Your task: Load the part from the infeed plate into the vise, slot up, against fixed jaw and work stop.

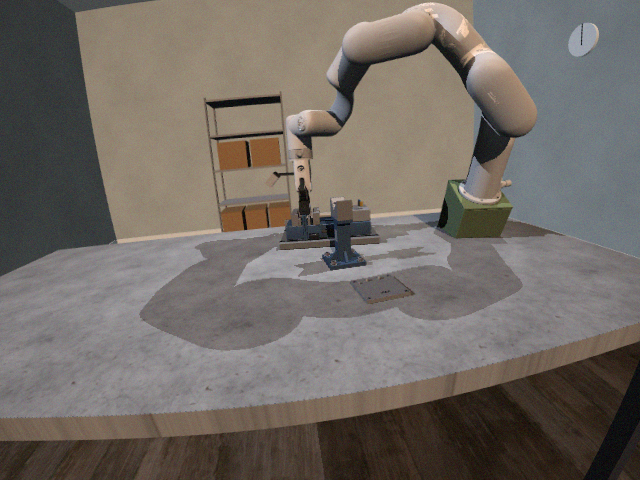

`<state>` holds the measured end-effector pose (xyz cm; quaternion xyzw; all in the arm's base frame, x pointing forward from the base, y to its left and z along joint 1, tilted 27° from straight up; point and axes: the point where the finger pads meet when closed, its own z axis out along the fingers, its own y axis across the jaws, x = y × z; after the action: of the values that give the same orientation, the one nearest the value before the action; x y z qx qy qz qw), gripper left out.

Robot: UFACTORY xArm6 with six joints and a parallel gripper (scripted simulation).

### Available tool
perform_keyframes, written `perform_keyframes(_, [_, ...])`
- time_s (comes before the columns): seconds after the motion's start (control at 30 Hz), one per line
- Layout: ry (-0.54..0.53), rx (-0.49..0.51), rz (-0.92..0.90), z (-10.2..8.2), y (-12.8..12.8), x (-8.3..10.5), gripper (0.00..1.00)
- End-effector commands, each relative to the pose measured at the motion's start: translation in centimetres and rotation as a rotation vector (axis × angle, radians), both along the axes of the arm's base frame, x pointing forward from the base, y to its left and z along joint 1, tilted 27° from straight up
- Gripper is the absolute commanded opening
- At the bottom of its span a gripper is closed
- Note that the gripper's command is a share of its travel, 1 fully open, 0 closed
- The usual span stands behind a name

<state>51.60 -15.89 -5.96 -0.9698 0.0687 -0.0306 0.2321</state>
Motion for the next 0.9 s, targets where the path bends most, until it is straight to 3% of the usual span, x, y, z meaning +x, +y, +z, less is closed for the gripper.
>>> perform_keyframes(0.0, [-0.004,-0.002,-0.001,0.2,-0.2,0.1,0.81])
perform_keyframes(0.33, [-0.004,-0.002,-0.001,1.0,-0.6,0.1,0.81])
perform_keyframes(0.87, [-0.004,-0.002,-0.001,4.7,-2.4,-0.3,0.81])
